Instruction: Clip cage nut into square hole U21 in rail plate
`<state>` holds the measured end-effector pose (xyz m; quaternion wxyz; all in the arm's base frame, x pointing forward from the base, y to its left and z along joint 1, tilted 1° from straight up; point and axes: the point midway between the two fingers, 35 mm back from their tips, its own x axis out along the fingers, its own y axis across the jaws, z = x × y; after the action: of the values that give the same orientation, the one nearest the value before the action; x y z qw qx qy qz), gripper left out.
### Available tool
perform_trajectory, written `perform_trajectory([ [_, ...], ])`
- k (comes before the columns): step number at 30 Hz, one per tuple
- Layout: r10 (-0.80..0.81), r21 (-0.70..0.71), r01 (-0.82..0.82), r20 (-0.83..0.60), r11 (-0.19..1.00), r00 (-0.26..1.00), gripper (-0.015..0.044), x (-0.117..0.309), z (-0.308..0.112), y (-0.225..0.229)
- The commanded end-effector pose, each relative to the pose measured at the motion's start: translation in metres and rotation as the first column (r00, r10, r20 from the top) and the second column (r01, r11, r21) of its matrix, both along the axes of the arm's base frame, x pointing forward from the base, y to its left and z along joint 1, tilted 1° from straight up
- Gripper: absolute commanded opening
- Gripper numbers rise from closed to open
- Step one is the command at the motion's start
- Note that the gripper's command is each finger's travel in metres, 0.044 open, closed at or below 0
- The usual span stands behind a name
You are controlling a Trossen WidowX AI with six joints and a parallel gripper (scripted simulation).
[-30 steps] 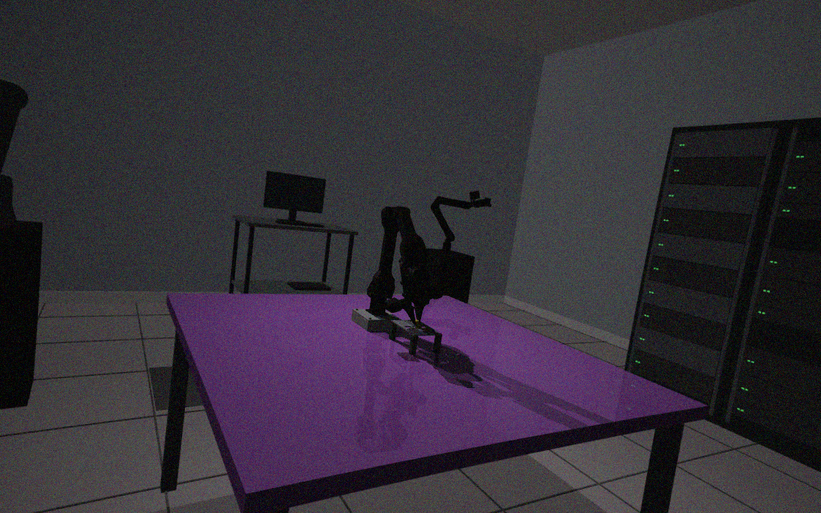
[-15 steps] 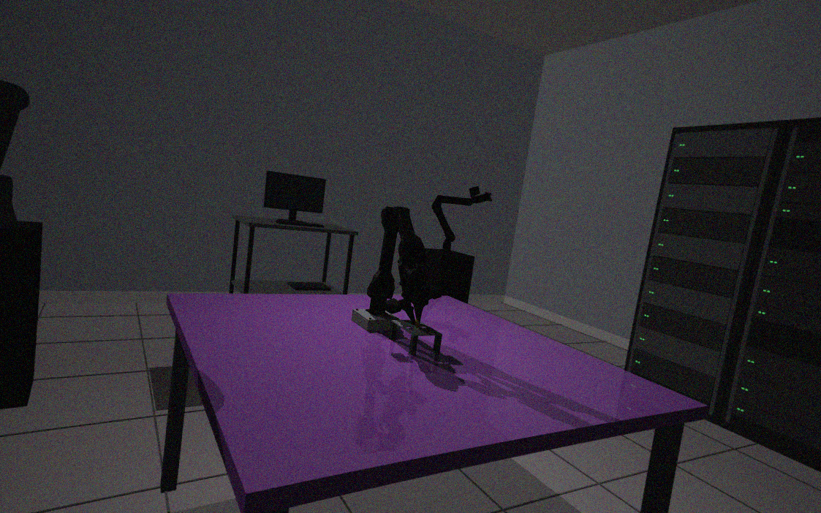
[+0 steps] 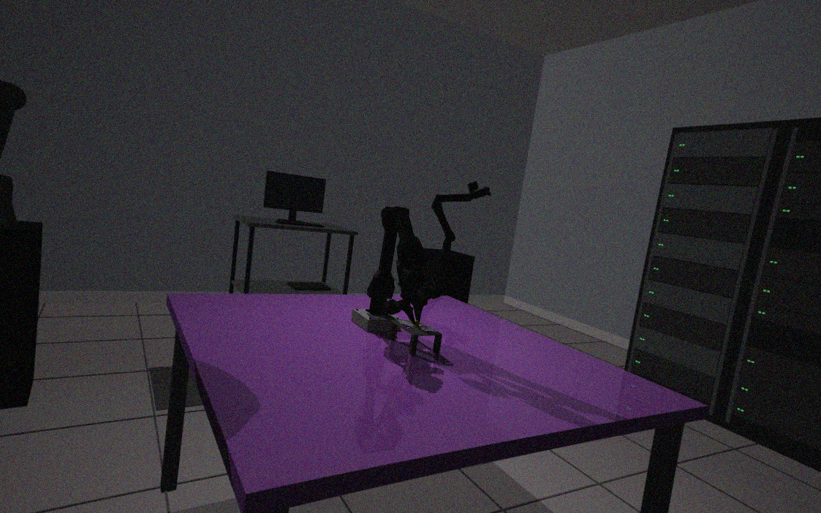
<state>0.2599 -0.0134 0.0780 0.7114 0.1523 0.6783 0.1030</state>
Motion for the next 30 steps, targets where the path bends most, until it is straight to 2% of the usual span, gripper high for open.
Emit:
perform_trajectory([
  [1,0.003,0.010,-0.003,0.001,1.000,1.000,0.0037,-0.0003,0.0000,0.0003],
  [30,0.004,0.040,-0.004,0.003,0.999,1.000,0.0037,-0.0006,-0.0012,-0.0029],
])
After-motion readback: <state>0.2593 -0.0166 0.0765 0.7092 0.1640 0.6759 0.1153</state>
